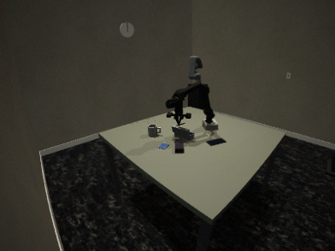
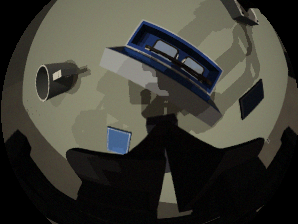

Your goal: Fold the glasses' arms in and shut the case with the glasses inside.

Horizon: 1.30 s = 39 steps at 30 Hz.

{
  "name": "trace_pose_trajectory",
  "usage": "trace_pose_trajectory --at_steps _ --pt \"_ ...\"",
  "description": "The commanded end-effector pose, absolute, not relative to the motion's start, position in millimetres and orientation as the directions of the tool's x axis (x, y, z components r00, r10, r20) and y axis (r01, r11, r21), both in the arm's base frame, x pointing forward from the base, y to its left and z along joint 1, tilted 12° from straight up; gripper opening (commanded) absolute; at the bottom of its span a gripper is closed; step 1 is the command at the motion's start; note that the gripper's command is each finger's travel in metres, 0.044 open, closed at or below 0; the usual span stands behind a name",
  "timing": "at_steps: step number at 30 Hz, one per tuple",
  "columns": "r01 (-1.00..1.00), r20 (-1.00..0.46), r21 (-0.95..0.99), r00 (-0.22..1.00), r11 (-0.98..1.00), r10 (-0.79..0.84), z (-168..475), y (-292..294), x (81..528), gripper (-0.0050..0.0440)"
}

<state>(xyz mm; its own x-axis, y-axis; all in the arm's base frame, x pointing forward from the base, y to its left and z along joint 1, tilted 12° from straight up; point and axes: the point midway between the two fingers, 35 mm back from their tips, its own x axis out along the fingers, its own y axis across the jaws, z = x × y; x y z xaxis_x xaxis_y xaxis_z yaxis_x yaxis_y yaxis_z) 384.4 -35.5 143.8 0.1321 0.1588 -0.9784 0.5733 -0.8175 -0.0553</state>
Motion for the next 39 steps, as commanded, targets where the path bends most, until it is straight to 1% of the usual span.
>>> trace_pose_trajectory --at_steps 1,7,13,19,23,25,39 --pt "0.484 -0.979 -0.083 0.125 -0.871 0.162 140 -37 389 0.0" --pt "0.294 -0.979 -0.119 0.125 -0.948 0.162 139 -39 394 0.0" --pt "0.115 -0.979 -0.148 0.125 -0.982 0.162 138 -41 399 0.0" --pt "0.109 -0.979 -0.149 0.125 -0.983 0.162 136 -40 399 0.0" --pt "0.109 -0.979 -0.149 0.125 -0.983 0.162 97 -34 405 0.0" --pt "0.109 -0.979 -0.149 0.125 -0.983 0.162 89 -33 405 0.0" --pt "0.109 -0.979 -0.149 0.125 -0.983 0.162 90 -33 402 0.0"
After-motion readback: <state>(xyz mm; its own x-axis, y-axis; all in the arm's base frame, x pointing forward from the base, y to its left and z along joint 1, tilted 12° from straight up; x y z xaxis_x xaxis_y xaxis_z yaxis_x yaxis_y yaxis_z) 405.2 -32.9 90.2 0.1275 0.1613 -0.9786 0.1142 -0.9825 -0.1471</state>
